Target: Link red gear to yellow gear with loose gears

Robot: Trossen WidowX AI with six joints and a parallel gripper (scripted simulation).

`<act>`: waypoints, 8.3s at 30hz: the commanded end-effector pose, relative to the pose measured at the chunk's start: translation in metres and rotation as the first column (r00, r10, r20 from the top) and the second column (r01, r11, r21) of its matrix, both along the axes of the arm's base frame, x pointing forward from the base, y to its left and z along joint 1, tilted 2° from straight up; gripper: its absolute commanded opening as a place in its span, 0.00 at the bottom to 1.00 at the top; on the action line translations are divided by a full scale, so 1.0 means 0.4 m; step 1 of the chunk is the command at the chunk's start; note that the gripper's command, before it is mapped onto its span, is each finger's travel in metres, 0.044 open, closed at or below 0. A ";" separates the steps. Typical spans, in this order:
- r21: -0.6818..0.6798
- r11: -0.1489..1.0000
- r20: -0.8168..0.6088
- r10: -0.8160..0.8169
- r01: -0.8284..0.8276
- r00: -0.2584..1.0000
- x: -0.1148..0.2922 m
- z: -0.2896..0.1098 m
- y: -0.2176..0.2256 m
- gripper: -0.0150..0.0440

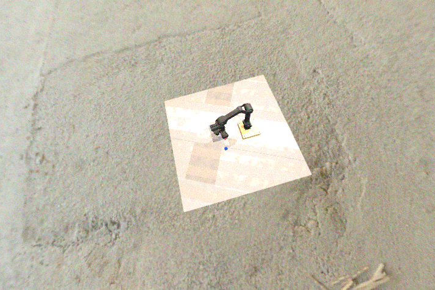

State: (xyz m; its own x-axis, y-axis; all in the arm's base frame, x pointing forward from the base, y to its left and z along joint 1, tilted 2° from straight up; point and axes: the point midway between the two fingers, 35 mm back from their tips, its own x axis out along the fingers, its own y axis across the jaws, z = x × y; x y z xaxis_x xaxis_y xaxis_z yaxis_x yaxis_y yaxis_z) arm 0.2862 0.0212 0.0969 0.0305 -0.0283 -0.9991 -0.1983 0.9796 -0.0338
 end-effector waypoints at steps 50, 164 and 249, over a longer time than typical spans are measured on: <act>-0.012 0.973 -0.008 0.230 -0.230 0.973 -0.002 -0.070 -0.080 0.25; -0.005 0.999 0.002 0.035 -0.035 0.999 -0.014 0.075 -0.074 1.00; 0.017 0.999 -0.006 0.035 -0.035 0.999 -0.239 0.160 0.579 1.00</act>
